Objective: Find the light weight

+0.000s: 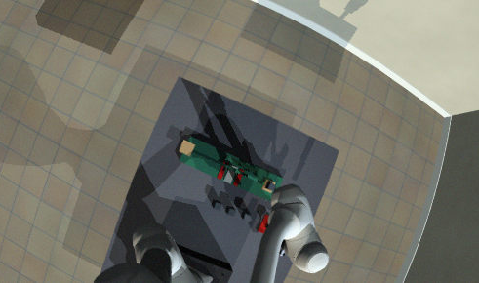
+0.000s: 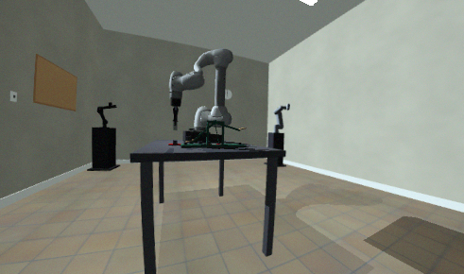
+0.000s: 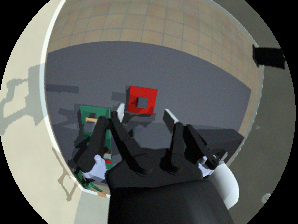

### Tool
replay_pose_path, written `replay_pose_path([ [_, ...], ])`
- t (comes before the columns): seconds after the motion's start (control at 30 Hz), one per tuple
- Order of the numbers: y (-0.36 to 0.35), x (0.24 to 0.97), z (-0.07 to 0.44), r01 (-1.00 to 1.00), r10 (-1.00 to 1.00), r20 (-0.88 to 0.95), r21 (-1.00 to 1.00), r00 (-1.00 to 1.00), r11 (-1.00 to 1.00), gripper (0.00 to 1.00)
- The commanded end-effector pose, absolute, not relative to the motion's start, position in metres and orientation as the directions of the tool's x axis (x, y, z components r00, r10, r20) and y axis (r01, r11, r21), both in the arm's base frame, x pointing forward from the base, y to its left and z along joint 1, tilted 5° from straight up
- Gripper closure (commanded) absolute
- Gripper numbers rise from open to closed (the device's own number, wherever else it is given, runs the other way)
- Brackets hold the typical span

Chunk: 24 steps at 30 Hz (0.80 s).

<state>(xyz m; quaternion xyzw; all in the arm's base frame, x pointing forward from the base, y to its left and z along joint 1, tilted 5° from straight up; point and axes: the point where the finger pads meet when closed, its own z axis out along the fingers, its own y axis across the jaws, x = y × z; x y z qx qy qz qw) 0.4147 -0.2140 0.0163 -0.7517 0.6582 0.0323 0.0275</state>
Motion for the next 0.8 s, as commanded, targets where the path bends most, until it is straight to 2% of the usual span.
replay_pose_path([
  [0.0,-0.2139,0.4147,0.0164,-0.991,-0.988,-0.085,0.001,0.132,-0.132,0.00],
  [0.77,-0.2147,0.4148,0.0260,-0.991,-0.988,-0.085,0.001,0.132,-0.132,0.00],
])
